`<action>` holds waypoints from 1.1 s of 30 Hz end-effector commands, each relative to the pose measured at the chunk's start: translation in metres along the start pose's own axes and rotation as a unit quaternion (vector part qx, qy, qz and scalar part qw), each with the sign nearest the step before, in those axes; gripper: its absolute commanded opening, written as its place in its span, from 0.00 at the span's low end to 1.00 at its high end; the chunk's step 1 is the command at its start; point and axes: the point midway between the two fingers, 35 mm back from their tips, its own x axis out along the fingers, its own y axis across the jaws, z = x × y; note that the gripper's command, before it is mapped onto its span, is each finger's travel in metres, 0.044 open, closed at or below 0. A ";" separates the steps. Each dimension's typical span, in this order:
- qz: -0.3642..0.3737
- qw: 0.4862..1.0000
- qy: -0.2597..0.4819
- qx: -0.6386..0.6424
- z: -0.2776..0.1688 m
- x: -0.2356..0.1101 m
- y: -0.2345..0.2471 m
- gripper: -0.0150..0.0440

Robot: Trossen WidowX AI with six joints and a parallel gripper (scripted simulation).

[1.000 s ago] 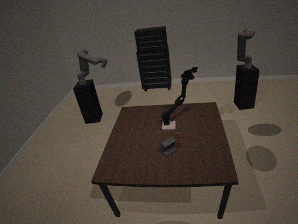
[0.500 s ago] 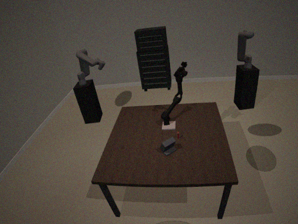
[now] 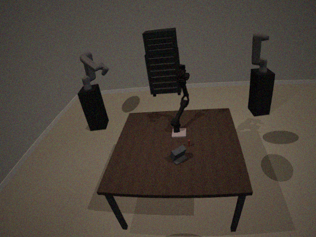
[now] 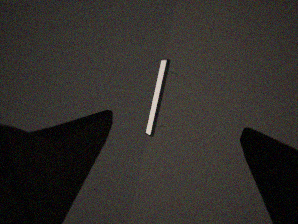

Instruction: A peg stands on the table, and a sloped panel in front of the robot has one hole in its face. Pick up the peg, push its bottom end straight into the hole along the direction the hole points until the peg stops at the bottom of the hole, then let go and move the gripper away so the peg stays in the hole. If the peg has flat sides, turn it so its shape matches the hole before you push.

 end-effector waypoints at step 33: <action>0.290 0.790 0.113 0.529 -0.090 0.074 0.269 1.00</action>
